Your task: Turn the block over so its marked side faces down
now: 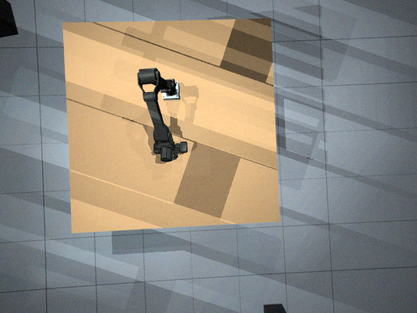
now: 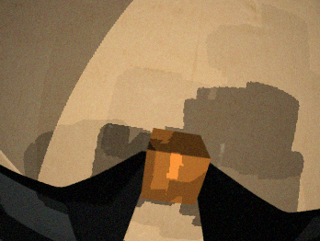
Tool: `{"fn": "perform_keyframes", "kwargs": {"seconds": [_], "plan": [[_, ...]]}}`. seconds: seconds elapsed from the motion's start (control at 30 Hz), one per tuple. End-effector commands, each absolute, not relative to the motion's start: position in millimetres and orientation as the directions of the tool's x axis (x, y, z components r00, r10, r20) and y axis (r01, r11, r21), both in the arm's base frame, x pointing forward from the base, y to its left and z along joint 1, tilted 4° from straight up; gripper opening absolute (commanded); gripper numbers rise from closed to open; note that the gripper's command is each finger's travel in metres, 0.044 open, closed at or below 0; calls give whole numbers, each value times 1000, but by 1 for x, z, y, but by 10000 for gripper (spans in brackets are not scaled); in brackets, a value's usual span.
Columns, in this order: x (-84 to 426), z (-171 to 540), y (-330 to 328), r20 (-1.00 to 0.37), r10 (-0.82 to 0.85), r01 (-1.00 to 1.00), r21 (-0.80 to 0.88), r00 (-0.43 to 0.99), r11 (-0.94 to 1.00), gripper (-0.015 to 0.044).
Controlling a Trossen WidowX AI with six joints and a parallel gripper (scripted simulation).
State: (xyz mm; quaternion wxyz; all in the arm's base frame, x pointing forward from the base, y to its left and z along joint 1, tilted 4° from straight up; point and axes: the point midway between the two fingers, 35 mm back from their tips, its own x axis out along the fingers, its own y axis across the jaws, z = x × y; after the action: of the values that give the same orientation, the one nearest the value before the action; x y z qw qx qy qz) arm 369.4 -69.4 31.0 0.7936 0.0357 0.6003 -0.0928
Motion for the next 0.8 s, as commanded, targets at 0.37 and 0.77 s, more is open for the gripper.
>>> {"fn": "perform_keyframes", "kwargs": {"seconds": [0.37,0.77], "plan": [[363,32,-68,-871,-142,188,-58,470,981,0],[370,20,-70,-822,-152,187,-56,549,981,0]]}}
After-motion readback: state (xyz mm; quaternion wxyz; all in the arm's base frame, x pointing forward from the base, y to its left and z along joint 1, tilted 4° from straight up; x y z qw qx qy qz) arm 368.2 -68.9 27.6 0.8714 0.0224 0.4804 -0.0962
